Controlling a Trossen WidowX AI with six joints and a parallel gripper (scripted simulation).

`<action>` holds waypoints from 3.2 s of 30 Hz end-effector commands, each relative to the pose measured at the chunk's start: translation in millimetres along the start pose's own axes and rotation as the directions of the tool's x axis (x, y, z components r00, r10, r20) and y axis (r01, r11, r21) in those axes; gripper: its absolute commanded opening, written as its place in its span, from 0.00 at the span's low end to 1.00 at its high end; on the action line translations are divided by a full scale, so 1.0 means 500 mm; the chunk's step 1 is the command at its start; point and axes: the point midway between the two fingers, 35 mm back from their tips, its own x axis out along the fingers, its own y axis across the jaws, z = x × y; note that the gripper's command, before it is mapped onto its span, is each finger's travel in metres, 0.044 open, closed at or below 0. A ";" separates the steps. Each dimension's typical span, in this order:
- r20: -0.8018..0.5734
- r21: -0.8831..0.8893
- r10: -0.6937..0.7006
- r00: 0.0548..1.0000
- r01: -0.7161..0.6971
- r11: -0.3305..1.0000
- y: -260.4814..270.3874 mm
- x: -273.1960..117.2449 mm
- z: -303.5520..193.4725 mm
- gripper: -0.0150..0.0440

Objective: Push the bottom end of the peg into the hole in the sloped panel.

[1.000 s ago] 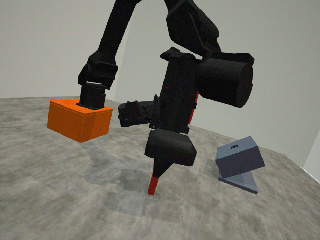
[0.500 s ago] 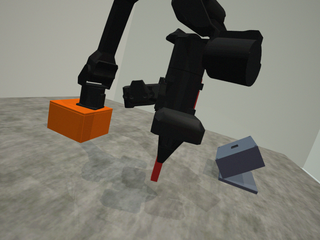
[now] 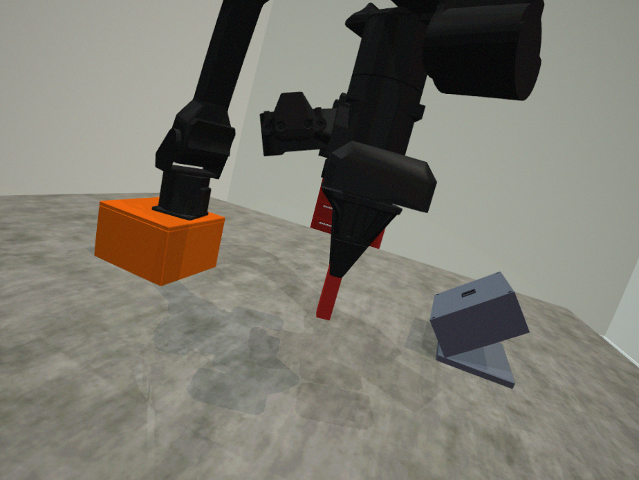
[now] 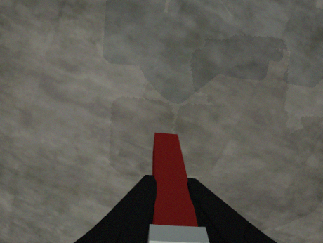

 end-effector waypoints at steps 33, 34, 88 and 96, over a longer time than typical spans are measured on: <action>-0.080 -0.250 0.117 0.990 -0.134 0.959 -0.063 -0.019 -0.074 0.25; -0.083 -0.257 0.120 0.989 -0.138 0.957 -0.065 -0.019 -0.076 0.25; -0.265 -0.548 0.236 0.935 -0.348 0.760 -0.186 -0.051 -0.169 0.25; -0.297 -0.580 0.245 0.923 -0.378 0.722 -0.206 -0.056 -0.180 0.25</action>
